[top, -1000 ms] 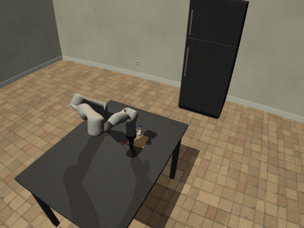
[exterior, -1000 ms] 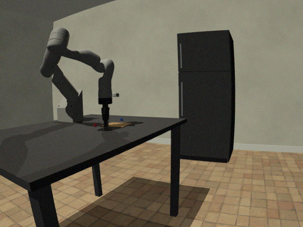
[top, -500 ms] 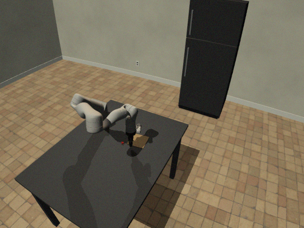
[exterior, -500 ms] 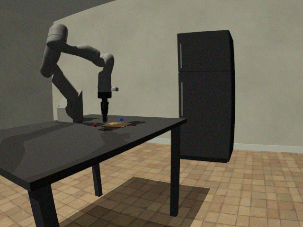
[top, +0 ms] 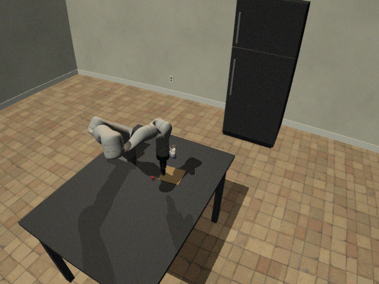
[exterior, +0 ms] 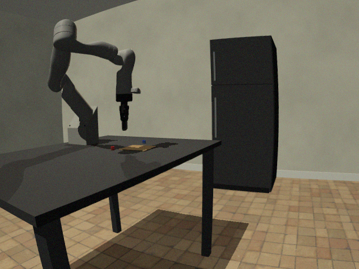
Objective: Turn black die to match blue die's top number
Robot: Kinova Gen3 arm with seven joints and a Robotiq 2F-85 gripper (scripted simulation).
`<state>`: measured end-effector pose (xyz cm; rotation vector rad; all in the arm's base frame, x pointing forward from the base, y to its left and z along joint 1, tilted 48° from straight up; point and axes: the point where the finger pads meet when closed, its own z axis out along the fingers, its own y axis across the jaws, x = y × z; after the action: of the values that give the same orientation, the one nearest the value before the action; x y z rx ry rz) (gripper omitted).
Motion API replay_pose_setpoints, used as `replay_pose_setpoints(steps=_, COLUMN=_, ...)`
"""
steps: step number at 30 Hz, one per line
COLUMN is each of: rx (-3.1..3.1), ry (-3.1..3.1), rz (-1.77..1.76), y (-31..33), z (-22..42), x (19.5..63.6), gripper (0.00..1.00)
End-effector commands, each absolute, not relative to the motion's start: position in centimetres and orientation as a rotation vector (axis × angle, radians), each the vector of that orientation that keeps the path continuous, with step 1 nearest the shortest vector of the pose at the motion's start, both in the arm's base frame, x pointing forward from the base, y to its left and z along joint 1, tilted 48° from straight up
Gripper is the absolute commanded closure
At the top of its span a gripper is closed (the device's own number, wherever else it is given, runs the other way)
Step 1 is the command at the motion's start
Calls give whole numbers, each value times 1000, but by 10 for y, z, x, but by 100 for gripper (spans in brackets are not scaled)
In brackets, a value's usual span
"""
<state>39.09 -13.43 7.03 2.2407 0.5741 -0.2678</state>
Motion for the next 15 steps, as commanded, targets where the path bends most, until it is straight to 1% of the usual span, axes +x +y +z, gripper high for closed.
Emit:
replay_pose_setpoints(steps=1, rx=2239, ry=576, rz=-259, y=-132, z=73, x=393, gripper=89)
replay_pose_setpoints(steps=15, rx=2244, ry=555, rz=-250, y=-131, z=71, x=393, gripper=89)
